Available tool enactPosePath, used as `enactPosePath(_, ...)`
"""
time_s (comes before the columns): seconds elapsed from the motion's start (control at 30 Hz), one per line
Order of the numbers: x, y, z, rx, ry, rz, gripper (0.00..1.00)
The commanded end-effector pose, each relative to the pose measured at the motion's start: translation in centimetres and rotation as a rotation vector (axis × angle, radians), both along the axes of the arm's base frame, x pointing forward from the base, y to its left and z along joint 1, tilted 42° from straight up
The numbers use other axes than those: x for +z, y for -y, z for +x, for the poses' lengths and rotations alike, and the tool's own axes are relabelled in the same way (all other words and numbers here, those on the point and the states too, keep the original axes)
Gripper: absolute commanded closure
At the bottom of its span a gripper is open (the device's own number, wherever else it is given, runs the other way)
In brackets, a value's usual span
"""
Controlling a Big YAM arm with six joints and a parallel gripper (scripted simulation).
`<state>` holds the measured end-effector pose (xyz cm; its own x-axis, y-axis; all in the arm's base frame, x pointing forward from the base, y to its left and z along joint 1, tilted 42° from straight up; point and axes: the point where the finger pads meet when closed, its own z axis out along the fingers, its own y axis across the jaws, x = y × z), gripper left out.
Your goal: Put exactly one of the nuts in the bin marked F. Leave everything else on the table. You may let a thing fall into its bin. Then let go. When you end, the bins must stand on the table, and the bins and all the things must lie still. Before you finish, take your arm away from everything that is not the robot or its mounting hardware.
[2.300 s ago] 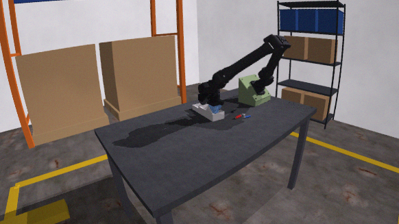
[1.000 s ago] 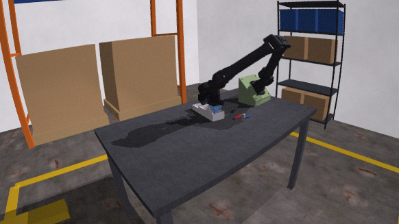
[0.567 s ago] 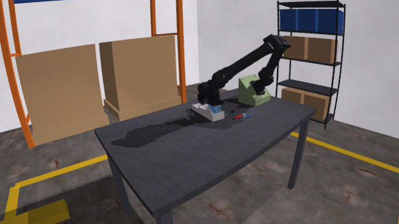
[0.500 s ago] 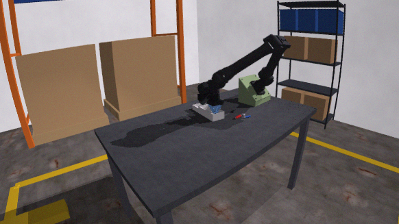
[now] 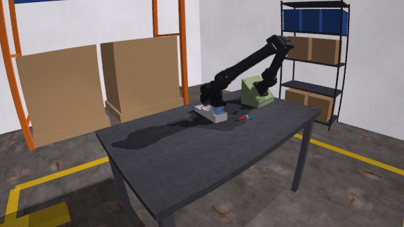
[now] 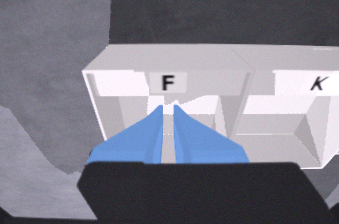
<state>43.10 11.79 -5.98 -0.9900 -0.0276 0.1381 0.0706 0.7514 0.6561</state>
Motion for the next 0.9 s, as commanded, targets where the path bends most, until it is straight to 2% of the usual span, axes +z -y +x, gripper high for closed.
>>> enactPosePath(0.0,2.7,2.1,3.4,-0.028,0.08,0.0,0.91)
enactPosePath(0.13,2.9,2.3,3.5,-0.028,0.081,-0.001,0.91)
enactPosePath(0.17,2.1,2.4,3.1,-0.028,0.059,0.0,0.91)
enactPosePath(0.27,3.3,2.6,3.5,-0.028,0.081,-0.001,0.91)
enactPosePath(0.73,4.5,3.9,3.6,-0.028,0.077,-0.003,0.91)
enactPosePath(0.87,6.0,5.1,3.8,-0.028,0.084,-0.005,0.91)
